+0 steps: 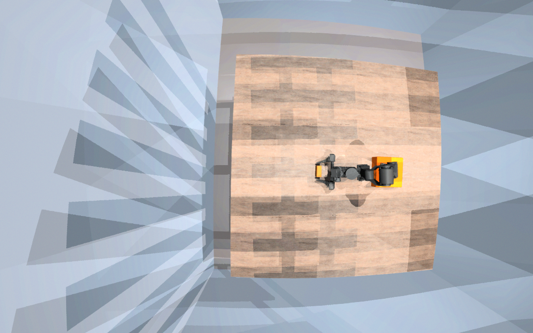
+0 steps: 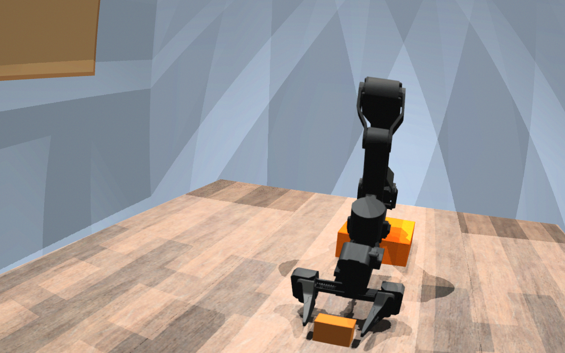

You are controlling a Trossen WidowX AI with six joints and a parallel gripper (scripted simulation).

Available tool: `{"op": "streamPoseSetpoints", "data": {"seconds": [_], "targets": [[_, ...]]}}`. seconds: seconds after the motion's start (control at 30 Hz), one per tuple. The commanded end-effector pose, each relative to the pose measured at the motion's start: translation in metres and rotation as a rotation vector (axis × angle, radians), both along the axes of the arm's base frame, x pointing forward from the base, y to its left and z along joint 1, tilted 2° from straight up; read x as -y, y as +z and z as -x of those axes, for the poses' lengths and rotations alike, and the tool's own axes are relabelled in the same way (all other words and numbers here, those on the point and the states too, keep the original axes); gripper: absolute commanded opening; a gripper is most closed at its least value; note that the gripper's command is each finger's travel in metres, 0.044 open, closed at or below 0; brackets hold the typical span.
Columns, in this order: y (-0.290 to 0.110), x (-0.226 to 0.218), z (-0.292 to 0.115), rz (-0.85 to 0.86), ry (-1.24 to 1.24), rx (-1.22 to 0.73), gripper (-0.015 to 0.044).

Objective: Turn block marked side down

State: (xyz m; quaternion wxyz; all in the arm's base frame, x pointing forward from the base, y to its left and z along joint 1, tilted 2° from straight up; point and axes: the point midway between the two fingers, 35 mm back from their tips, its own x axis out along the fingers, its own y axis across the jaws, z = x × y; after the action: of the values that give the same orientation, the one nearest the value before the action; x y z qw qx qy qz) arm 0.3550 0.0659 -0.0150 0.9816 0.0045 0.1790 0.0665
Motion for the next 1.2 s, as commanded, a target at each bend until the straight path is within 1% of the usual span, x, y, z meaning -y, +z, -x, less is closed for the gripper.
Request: {"op": "streamPoseSetpoints", "data": {"seconds": [0.0,0.53,0.67,0.83,1.0,1.07,1.17], "targets": [[0.0,0.001,0.0,-0.001,-0.004,0.0,0.044],[0.0,0.0,-0.002,0.003,-0.003,-0.02,0.044],[0.003,-0.002,-0.013,0.022,0.004,-0.139,0.044],[0.02,-0.003,-0.014,0.043,0.012,-0.297,0.044],[0.05,0.002,0.004,0.06,0.013,-0.456,0.044],[0.065,0.003,0.01,0.06,0.014,-0.484,0.044],[0.067,0.005,0.02,0.067,0.013,-0.534,0.044]]}}
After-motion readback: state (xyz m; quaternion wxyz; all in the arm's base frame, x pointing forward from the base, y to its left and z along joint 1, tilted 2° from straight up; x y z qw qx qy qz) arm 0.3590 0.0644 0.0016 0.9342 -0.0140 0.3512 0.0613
